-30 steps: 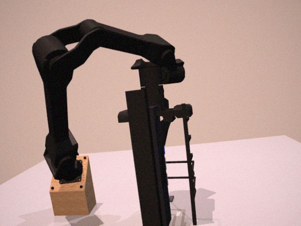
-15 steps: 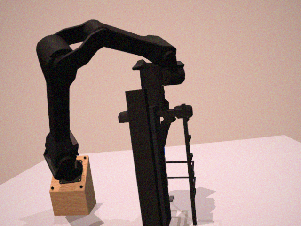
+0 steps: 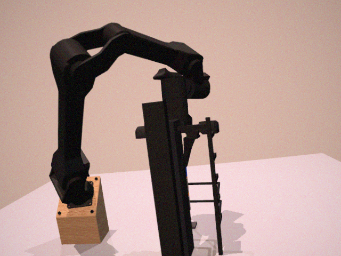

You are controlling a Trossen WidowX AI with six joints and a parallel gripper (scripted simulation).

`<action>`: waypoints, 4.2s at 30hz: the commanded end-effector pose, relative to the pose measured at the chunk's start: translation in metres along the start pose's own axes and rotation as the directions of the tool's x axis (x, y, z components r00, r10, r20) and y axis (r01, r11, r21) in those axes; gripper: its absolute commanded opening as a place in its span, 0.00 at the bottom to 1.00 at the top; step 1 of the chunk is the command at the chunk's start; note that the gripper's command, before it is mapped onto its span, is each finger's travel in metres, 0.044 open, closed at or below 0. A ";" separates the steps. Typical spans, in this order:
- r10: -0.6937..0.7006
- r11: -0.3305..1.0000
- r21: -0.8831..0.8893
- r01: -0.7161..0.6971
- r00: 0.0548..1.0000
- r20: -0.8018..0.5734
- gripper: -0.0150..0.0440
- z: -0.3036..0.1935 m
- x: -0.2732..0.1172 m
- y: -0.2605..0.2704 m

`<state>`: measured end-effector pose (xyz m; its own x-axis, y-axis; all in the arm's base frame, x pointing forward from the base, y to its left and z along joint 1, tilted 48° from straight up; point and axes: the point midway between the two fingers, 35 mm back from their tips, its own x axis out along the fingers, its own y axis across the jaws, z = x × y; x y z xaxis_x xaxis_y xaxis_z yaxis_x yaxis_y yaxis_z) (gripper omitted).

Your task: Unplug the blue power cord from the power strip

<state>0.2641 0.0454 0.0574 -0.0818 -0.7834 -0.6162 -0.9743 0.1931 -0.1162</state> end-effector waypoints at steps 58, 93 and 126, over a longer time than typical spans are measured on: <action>-0.019 1.000 0.016 0.018 0.997 0.078 0.53 -0.003 -0.015 0.002; -0.019 1.000 0.022 0.018 0.996 0.086 0.35 -0.001 -0.005 0.001; -0.020 1.000 0.017 0.018 0.997 0.080 0.52 0.022 -0.007 0.000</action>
<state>0.2707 0.0651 0.0445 -0.0444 -0.7382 -0.6731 -0.9724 0.1864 -0.1403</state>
